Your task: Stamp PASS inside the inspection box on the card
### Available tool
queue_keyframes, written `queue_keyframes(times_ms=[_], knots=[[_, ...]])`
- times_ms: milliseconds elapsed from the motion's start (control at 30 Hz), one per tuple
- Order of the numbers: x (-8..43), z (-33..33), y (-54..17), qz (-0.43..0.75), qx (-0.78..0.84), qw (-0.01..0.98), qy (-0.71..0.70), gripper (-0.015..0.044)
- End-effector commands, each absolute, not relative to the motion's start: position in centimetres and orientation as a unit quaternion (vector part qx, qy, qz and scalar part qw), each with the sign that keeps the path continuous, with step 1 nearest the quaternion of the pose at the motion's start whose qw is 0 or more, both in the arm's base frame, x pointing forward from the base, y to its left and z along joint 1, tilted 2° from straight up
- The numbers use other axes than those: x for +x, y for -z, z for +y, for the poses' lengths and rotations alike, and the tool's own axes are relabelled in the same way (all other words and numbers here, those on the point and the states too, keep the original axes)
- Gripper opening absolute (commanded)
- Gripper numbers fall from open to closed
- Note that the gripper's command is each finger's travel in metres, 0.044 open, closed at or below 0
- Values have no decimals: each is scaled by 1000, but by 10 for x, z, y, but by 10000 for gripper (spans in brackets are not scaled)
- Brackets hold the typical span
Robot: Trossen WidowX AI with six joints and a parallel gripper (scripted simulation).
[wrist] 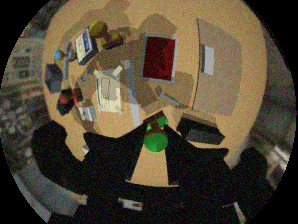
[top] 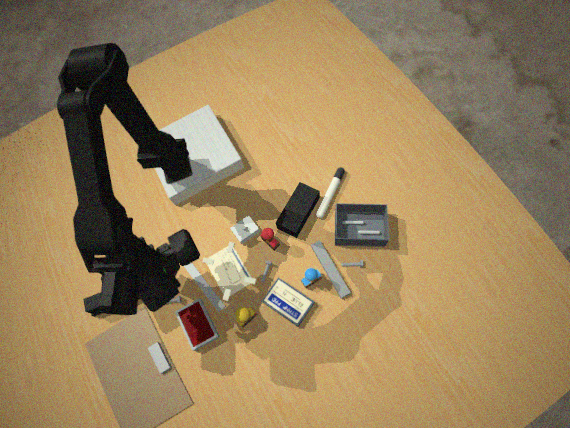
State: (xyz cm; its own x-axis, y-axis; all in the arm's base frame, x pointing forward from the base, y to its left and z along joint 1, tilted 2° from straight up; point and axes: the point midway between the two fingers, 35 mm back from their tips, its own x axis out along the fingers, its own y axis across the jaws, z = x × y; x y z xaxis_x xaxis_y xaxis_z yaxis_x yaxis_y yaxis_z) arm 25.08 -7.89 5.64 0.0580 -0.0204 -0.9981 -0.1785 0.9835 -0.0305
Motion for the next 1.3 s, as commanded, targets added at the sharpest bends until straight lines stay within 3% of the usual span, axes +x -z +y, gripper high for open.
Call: queue_keyframes(times_ms=[0, 1267], knots=[[250, -80, -59, 685, -73, 723, -51, 0], [249, -79, -77, 686, -75, 722, -49, 0]])
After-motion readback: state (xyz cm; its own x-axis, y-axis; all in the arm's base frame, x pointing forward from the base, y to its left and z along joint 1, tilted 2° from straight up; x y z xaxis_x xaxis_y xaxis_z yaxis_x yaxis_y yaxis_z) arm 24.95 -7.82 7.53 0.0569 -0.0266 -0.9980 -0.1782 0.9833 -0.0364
